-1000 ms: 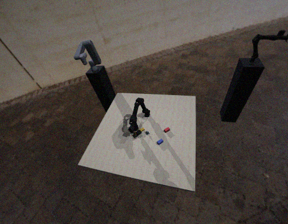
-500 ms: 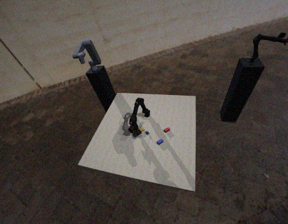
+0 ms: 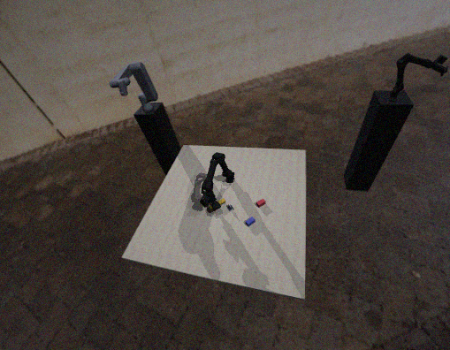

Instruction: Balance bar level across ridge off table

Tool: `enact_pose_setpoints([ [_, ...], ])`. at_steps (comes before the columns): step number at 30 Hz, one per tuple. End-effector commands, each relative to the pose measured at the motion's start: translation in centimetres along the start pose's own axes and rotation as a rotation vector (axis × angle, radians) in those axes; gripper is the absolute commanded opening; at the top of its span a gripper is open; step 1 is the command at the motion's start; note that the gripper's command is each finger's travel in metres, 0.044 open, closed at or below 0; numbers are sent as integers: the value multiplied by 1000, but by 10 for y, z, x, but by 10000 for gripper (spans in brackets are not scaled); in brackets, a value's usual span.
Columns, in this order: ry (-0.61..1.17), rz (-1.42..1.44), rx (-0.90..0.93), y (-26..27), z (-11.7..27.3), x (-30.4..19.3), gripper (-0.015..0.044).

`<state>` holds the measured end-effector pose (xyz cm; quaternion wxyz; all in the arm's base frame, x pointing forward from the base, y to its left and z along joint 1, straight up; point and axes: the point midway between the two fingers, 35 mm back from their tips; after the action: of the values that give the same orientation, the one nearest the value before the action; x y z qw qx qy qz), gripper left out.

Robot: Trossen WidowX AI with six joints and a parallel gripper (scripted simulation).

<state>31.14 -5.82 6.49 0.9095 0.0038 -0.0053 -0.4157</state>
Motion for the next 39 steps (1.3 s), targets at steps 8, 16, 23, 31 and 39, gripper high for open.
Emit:
enact_pose_setpoints([
  [8,-17,-1,10,2,32,3,0],
  [16,-18,-2,9,2,53,2,0],
  [23,-18,-2,9,0,71,0,0],
  [31,-18,-8,9,4,80,-4,0],
  [39,-16,-36,11,28,80,-24,0],
])
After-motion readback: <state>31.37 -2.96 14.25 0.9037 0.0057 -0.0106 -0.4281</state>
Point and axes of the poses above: the point midway between the two fingers, 35 mm back from their tips, its own z axis back along the fingers, its own y axis across the jaws, x = y × z, and after that the axes turned 2 degrees about -z, right-handed
